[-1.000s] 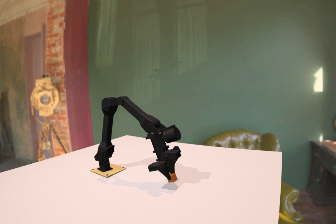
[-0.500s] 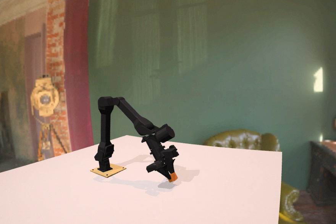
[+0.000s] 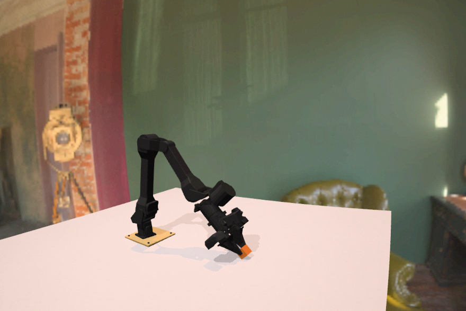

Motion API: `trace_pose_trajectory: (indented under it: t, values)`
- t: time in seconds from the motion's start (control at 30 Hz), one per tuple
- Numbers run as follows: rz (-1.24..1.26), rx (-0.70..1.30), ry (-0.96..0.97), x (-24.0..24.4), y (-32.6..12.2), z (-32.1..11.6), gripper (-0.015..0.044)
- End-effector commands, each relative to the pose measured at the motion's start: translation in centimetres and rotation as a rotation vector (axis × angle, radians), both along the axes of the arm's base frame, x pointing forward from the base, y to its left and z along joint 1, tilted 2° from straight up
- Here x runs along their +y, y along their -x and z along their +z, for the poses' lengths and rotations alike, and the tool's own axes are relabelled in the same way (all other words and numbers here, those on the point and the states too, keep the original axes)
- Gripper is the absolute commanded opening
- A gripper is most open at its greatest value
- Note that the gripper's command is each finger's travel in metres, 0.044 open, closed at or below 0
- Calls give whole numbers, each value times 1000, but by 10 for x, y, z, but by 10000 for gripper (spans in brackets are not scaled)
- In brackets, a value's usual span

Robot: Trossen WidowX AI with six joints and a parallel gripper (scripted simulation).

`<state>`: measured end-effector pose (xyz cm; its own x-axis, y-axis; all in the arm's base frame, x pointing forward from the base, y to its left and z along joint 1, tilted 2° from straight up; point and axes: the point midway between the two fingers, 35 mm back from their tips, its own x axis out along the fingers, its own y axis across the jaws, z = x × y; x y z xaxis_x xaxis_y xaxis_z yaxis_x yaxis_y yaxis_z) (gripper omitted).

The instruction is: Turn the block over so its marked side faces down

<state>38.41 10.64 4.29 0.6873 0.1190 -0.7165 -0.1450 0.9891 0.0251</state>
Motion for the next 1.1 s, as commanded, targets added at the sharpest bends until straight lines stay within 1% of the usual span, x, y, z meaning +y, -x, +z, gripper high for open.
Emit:
trace_pose_trajectory:
  t: [0.0, 0.47, 1.07]
  values:
    - [-1, -65, -3, 0, 1, -4, 0]
    - [-12, -276, -38, -4, 13, -5, 0]
    - [-12, -303, -42, -4, 14, -2, 0]
